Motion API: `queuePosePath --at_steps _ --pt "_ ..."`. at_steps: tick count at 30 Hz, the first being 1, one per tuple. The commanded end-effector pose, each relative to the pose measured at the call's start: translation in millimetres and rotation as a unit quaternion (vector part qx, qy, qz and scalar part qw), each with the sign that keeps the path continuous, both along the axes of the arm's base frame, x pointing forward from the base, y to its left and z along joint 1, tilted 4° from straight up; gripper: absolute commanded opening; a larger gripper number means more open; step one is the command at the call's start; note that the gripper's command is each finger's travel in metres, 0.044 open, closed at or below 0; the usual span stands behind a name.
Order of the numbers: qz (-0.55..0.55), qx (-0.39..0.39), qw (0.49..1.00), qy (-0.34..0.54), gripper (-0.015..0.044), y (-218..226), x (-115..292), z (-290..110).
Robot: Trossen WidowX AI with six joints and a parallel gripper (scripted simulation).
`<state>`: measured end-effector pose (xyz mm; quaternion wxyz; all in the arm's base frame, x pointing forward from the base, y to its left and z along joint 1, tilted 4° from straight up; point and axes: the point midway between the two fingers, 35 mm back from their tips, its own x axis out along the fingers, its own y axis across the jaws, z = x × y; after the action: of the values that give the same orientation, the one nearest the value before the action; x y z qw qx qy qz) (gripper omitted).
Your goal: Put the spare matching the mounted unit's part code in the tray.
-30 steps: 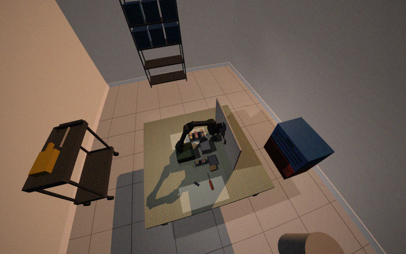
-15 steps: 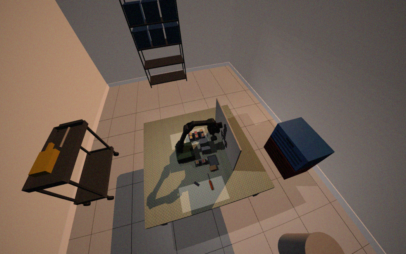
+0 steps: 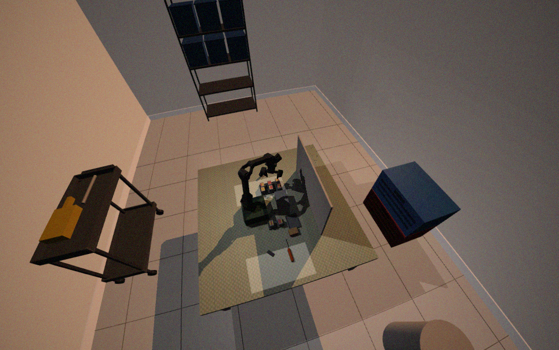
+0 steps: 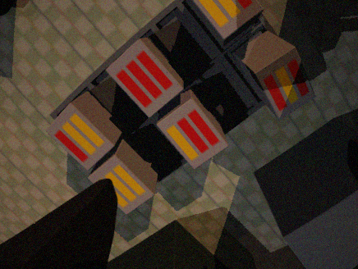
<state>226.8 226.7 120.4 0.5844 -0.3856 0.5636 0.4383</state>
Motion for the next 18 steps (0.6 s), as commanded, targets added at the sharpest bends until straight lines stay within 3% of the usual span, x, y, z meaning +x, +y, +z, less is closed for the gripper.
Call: queuePosePath --at_steps 1,5,9,14,18 --pt "0.138 0.007 0.99 -0.005 0.044 16 -50 -10" --pt "0.271 0.004 0.962 -0.011 0.044 23 -96 -22" --pt "0.278 0.003 0.961 -0.012 0.044 23 -98 -22" --pt "0.278 0.003 0.961 -0.012 0.0309 26 -105 -52" --pt "0.278 0.003 0.961 -0.011 0.03 26 -107 -62"
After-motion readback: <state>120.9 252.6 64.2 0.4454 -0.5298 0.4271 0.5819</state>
